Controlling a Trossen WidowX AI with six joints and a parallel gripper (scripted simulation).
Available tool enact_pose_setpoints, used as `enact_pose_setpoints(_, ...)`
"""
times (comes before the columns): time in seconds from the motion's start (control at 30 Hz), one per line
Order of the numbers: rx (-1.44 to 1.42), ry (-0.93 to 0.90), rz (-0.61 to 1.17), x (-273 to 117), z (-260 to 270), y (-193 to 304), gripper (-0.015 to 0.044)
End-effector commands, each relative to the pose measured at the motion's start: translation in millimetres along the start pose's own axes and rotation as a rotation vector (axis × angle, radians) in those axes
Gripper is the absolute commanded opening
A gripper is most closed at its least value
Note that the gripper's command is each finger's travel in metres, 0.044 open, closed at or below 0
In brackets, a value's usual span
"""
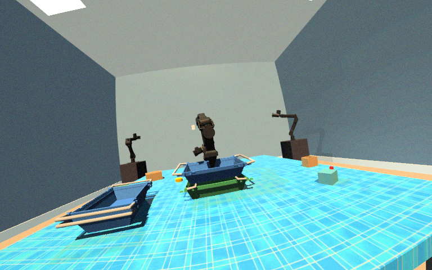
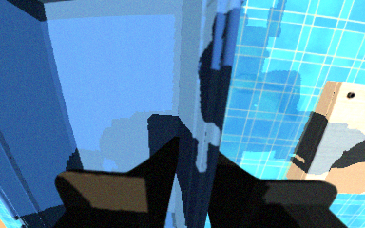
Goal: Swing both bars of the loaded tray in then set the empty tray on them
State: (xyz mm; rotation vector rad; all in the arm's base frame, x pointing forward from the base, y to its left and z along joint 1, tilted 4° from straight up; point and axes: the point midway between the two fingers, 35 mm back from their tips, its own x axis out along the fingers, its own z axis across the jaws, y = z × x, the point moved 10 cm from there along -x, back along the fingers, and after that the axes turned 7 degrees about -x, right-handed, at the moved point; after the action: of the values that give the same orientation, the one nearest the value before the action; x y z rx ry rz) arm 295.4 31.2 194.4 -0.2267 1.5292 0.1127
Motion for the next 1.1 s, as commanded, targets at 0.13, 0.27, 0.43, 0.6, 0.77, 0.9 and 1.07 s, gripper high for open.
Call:
enact_pose_setpoints(0.13, -0.004, 0.035, 0.004, 6.7, -2.3, -0.1, 0.0088)
enact_pose_setpoints(0.27, -0.004, 0.035, 0.004, 6.7, -2.3, -0.1, 0.0147)
enact_pose_setpoints(0.43, -0.004, 0.035, 0.004, 6.7, -2.3, -0.1, 0.022)
enact_pose_setpoints(0.6, -0.004, 0.035, 0.004, 6.7, -2.3, -0.1, 0.0293)
enact_pose_setpoints(0.77, -0.004, 0.035, 0.004, 6.7, -2.3, -0.1, 0.0367)
enact_pose_setpoints(0.9, -0.004, 0.035, 0.004, 6.7, -2.3, -0.1, 0.0425)
enact_pose_setpoints(1.07, 0.0, 0.033, 0.003, 6.6, -2.0, -0.2, 0.044)
